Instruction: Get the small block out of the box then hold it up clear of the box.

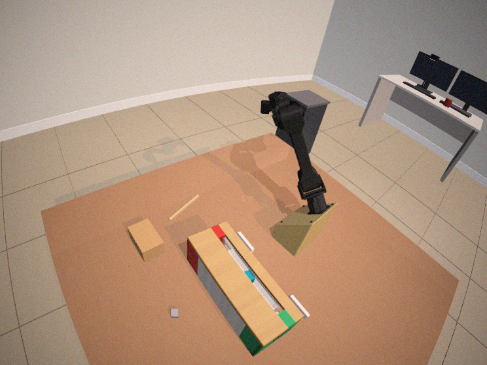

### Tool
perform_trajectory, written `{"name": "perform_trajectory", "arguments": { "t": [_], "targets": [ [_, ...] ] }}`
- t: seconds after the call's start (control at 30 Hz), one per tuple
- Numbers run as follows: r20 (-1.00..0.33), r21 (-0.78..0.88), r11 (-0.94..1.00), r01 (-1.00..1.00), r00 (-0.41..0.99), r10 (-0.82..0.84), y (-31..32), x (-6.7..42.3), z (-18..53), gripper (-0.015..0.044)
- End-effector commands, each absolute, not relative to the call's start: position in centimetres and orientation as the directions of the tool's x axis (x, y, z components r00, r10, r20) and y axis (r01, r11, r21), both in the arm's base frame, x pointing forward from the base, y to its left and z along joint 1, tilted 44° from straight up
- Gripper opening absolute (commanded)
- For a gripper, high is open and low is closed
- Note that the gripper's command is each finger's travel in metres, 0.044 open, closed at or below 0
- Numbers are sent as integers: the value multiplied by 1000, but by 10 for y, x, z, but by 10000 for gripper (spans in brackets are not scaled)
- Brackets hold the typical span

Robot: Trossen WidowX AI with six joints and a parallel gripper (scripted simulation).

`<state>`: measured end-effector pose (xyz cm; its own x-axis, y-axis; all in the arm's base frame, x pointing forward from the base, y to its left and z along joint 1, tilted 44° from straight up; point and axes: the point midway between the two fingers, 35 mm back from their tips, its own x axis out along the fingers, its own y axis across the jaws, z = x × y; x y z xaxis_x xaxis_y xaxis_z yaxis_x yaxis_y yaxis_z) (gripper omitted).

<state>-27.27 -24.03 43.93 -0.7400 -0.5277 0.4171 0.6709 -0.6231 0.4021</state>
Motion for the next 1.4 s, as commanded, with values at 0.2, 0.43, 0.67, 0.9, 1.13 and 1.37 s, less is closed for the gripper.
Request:
{"name": "perform_trajectory", "arguments": {
  "t": [0.2,0.43,0.67,0.9,1.13,1.37],
  "targets": [
    [308,456,-503,734,-661,-684,-299,-233,417,400],
    [150,522,-344,780,-481,-864,-365,-153,383,400],
    [-28,579,-205,789,-232,-972,-406,-45,344,400],
    [-194,610,-111,784,12,-981,-409,62,307,400],
    [-348,615,-40,788,226,-910,-381,162,272,400],
    [-489,592,28,805,387,-781,-325,248,239,400]
  ]
}}
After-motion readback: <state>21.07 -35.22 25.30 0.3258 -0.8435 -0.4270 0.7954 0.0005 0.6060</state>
